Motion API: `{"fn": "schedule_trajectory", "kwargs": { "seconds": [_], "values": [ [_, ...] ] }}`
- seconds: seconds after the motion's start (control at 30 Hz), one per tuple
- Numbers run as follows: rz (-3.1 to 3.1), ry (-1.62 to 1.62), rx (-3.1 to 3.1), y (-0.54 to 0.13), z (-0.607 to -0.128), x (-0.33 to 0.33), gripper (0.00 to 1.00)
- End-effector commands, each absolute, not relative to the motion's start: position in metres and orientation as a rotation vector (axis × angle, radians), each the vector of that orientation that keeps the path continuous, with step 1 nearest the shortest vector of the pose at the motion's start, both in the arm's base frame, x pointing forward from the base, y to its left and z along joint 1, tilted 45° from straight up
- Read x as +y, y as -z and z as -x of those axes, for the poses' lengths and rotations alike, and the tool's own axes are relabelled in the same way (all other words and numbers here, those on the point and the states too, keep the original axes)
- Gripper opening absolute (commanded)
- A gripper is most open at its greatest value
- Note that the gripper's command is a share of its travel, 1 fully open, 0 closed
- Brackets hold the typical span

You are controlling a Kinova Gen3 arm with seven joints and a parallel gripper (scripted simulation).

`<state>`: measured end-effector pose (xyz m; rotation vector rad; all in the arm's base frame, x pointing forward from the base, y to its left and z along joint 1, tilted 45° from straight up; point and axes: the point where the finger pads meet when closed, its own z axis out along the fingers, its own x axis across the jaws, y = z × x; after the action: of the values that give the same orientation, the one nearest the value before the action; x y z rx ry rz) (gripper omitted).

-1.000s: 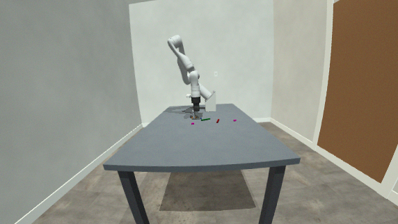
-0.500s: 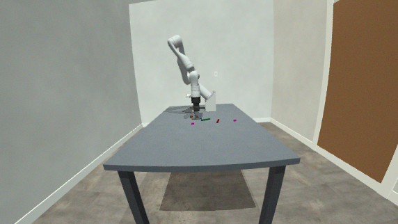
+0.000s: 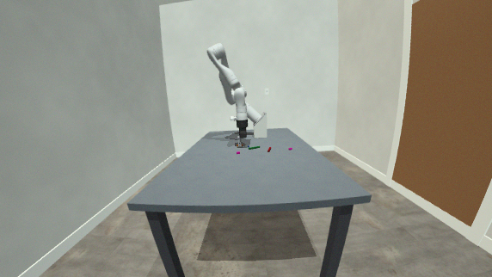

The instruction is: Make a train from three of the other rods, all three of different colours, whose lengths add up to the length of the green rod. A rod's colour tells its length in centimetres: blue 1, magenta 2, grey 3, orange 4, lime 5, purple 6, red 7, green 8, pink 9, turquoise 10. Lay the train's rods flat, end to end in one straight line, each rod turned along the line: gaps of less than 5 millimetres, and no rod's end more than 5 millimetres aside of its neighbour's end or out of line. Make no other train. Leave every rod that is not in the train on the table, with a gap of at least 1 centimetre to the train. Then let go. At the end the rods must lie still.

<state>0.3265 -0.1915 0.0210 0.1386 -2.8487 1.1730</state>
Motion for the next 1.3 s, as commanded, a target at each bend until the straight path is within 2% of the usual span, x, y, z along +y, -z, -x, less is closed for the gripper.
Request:
{"fn": "schedule_trajectory", "kwargs": {
  "seconds": [0.0,1.27],
  "values": [
    [-0.139,-1.173,-2.850,-0.0212,-0.3272,-0.1911,0.24],
    [-0.139,-1.173,-2.850,-0.0147,-0.3271,-0.1976,0.24]
  ]
}}
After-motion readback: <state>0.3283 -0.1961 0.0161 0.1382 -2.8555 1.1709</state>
